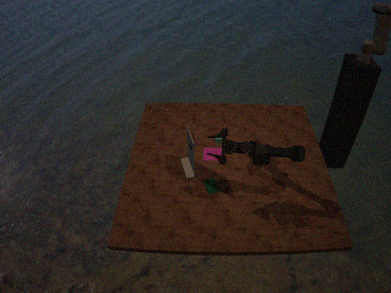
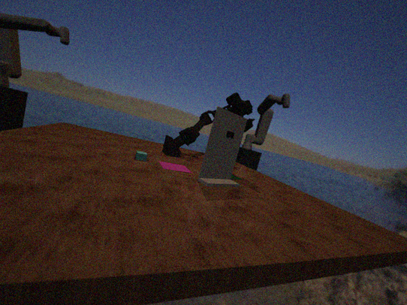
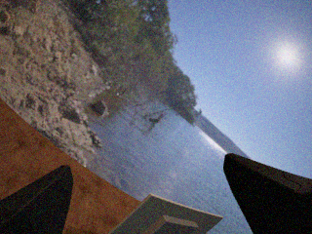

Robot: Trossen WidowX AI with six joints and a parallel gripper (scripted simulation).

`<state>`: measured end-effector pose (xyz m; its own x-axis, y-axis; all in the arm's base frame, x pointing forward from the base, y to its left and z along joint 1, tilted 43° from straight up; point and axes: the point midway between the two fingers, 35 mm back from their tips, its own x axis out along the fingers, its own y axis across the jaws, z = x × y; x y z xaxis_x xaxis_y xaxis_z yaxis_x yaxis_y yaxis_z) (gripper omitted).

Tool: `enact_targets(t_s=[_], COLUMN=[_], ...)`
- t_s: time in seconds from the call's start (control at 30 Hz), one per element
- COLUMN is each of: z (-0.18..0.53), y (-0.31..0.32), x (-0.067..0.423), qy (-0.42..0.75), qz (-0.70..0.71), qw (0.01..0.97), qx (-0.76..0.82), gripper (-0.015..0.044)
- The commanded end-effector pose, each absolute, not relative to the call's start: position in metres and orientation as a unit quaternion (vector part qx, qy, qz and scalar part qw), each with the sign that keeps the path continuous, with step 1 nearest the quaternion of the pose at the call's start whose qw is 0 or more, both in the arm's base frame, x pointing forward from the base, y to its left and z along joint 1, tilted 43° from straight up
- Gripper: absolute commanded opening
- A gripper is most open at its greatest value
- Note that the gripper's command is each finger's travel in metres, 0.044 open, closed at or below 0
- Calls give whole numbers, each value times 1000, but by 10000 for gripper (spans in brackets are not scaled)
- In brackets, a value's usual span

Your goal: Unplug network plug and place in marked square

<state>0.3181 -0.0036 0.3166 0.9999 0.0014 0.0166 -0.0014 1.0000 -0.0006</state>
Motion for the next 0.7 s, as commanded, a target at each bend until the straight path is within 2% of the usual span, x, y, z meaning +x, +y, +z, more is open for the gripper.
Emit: enact_targets(t_s=[0.0,0.27,0.67], z=[316,287,235], y=[-4,-8,-17], x=[319,342,364], qy=[-8,-7,-7], qz=[1,6,14], qw=[1000,998,989], qx=[-2,-56,-145], gripper=[374,164,156])
